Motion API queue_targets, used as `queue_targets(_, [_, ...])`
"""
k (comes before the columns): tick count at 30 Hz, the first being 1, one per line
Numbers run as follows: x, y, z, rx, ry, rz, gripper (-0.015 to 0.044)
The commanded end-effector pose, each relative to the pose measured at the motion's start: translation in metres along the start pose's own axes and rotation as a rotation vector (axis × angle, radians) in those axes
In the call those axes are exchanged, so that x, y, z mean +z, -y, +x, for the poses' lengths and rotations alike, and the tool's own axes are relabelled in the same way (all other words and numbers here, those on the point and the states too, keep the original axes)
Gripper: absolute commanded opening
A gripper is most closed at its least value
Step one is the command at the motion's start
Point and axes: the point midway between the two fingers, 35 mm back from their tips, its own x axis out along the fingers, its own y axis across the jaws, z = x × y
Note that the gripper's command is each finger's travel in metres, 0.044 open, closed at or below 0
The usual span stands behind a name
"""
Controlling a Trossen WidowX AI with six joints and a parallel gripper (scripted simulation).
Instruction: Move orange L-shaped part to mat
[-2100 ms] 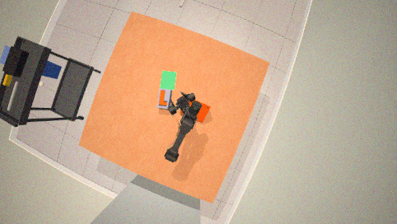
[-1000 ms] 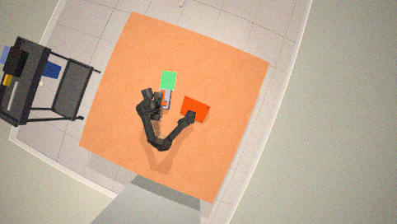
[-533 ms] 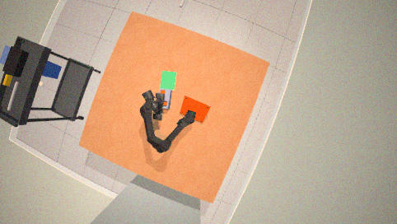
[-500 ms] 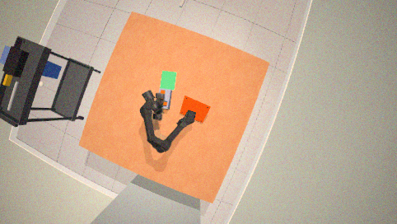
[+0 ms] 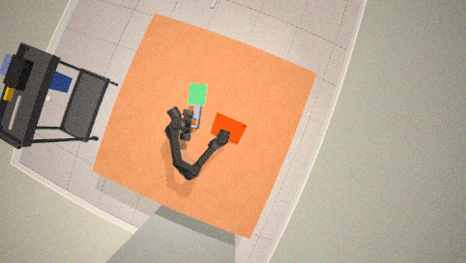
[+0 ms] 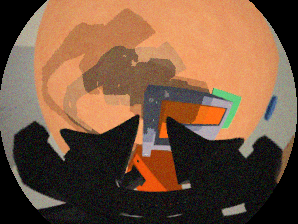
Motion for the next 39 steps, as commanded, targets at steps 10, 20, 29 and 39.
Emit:
queue_targets(10, [-0.002, -0.001, 0.024, 0.008, -0.001, 0.011, 0.018])
queue_targets(20, [-0.002, -0.002, 0.029, 0.009, -0.001, 0.01, 0.018])
queue_targets(29, [-0.002, -0.002, 0.029, 0.009, -0.001, 0.01, 0.018])
queue_targets(39, [0.0, -0.002, 0.028, 0.009, 0.003, 0.003, 0.018])
